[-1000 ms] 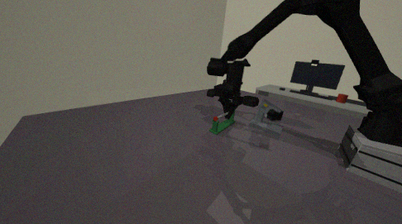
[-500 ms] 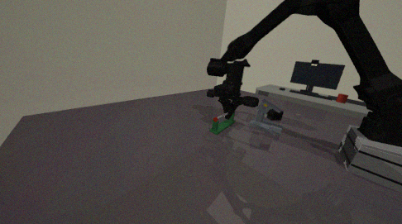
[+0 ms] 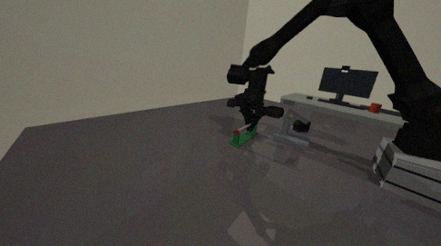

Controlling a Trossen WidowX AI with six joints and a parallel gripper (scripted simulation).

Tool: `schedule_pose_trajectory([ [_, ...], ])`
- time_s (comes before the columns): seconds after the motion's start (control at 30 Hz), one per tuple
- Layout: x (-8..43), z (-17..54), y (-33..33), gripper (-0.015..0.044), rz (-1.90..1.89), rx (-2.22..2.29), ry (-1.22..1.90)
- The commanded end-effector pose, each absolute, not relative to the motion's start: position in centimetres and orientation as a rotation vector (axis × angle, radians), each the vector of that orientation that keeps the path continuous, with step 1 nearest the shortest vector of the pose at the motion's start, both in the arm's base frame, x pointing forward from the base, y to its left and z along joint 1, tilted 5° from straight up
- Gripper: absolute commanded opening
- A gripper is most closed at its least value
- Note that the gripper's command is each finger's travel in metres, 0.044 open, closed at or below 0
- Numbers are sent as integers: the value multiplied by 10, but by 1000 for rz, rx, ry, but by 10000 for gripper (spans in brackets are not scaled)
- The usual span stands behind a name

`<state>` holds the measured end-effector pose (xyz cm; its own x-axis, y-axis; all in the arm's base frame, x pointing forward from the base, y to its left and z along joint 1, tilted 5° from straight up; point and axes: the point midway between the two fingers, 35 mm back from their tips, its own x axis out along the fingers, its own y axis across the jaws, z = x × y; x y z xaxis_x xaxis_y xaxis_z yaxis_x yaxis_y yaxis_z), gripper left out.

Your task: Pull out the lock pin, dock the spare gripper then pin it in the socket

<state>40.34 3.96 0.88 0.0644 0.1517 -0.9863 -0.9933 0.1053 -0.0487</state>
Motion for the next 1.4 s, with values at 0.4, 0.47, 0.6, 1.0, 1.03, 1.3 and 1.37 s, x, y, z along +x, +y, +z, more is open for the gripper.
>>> schedule_pose_trajectory([
  [0.4,401,21,39,420,1166,-1046,1104],
  [0.47,399,24,39,440,1171,-1042,1110],
  [0.6,396,31,38,440,1177,-1037,1120],
  [1.0,387,56,37,440,1193,-1022,1144],
  [1.03,386,58,37,440,1194,-1020,1146],
  [1.3,380,75,36,440,1205,-1010,1163],
  [1.37,379,79,36,440,1207,-1007,1167],
])
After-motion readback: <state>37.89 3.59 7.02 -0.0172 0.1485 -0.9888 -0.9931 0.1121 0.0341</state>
